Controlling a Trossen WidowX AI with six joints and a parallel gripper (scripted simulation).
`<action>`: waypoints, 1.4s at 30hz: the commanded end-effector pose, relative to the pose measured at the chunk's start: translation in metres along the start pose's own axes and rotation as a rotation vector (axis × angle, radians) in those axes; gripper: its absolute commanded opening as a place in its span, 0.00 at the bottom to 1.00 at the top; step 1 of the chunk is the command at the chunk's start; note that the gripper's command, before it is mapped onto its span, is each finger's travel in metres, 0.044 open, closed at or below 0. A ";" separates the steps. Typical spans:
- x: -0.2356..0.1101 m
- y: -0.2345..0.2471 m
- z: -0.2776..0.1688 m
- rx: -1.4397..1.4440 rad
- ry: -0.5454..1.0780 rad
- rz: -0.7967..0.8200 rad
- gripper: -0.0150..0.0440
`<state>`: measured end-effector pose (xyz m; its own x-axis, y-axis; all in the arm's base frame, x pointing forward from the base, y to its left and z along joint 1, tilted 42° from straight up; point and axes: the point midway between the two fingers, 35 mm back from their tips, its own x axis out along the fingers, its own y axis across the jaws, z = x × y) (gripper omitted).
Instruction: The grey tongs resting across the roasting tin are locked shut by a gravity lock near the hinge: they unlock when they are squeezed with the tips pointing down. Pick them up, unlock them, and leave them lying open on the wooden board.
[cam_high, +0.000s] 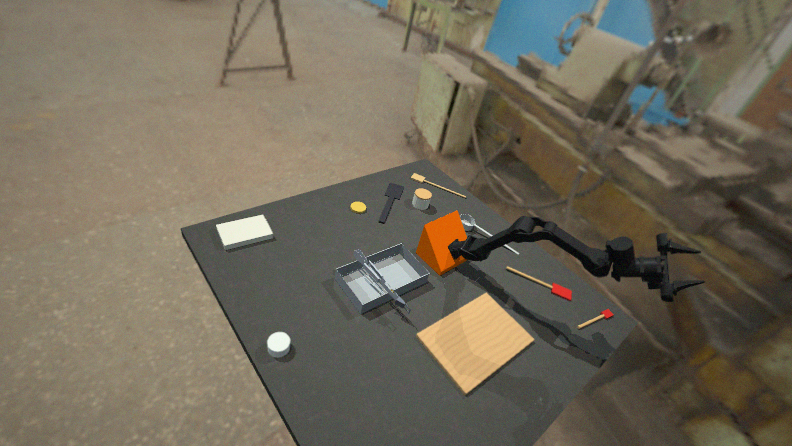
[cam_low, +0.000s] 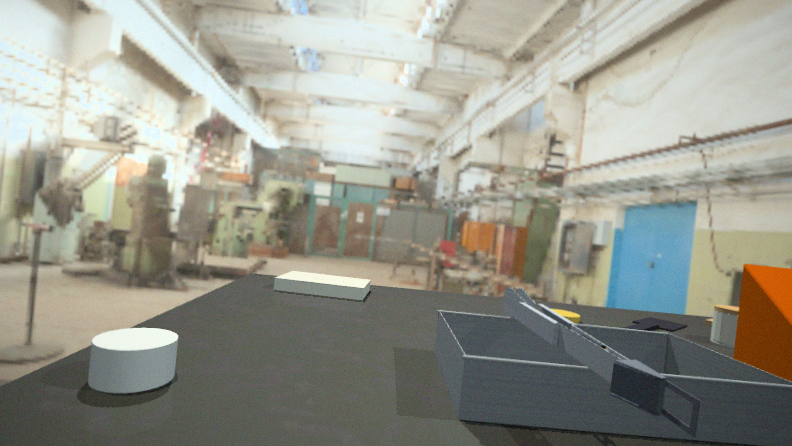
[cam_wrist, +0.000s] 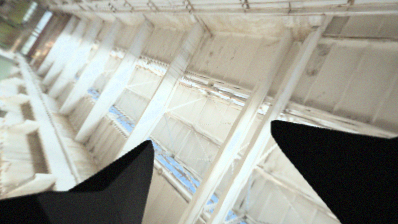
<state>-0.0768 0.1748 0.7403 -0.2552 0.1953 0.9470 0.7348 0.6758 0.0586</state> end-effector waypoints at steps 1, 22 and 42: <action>0.000 0.001 0.001 -0.001 -0.003 0.002 0.98; -0.076 0.200 0.070 -0.151 -0.417 0.476 1.00; -0.312 0.404 -0.027 -0.155 -0.577 1.310 1.00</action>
<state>0.2751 0.3811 0.5093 0.3846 0.9036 0.1887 0.7620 -0.1954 -0.6174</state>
